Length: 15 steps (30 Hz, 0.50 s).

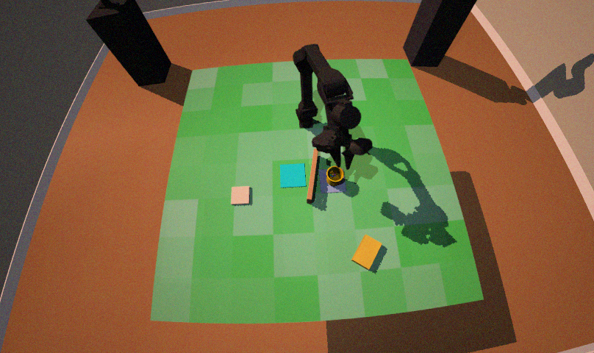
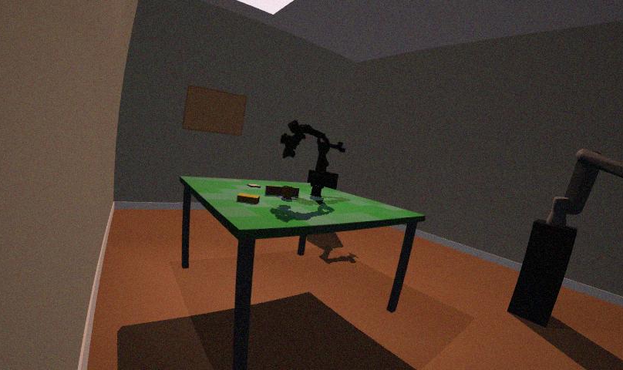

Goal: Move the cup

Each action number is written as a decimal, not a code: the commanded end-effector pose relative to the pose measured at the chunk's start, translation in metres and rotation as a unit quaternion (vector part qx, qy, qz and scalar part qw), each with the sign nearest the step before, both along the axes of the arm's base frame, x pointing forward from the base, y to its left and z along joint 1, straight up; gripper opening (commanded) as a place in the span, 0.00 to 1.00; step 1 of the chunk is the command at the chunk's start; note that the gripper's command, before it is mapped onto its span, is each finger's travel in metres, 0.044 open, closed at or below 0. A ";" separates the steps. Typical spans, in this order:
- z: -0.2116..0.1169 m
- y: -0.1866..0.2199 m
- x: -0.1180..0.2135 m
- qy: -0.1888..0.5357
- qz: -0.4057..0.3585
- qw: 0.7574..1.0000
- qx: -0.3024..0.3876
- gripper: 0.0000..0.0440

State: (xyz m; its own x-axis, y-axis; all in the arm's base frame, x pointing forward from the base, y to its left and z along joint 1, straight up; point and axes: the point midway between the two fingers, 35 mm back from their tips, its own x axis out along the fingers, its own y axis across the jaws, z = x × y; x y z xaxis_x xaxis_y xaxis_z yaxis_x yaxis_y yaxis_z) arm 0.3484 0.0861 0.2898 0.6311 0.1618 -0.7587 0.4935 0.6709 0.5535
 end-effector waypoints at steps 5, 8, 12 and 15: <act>-0.013 0.005 -0.004 0.062 -0.024 0.998 0.012 0.33; -0.019 0.006 -0.006 0.086 -0.034 0.996 0.012 0.32; -0.028 0.006 -0.010 0.118 -0.046 0.992 0.008 0.31; -0.035 0.005 -0.012 0.142 -0.053 0.988 0.002 0.31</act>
State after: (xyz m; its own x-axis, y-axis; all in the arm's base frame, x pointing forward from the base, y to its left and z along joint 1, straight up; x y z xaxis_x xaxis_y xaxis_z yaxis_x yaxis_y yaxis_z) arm 0.3374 0.0919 0.2597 0.4385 0.1259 -0.8899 0.6717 0.6119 0.4175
